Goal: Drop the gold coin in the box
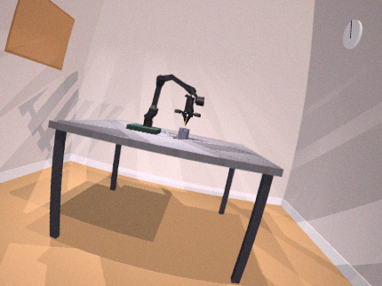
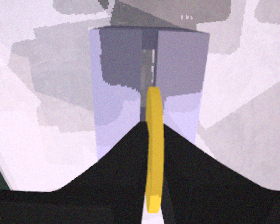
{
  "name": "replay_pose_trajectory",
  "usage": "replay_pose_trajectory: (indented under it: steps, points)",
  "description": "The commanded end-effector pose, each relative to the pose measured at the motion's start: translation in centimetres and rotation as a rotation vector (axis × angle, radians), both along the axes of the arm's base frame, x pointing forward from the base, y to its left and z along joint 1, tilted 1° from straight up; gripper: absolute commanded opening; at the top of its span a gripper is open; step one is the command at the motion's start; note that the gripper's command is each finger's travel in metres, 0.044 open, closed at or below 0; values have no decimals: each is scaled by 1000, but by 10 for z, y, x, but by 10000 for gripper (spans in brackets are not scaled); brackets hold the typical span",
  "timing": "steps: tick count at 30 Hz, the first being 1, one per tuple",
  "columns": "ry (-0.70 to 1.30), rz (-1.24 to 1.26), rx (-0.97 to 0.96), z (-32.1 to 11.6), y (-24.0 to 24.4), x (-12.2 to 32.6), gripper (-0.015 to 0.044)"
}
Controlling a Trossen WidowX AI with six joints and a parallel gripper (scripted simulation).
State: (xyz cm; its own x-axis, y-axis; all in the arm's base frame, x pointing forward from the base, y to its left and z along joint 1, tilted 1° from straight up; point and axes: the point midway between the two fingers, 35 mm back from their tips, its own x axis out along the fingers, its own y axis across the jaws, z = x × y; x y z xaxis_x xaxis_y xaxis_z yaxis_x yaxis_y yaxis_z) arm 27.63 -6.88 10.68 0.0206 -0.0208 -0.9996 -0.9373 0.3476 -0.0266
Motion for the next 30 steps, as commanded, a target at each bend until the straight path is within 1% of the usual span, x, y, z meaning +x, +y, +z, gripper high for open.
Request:
replay_pose_trajectory:
  steps: [1,23,29,30]
  points:
    - [0,-6,0,-3,0,0,0]
    - [0,-2,0,-15,0,0,0]
    - [0,-4,0,-13,0,0,157]
    - [0,-4,0,-13,0,0,161]
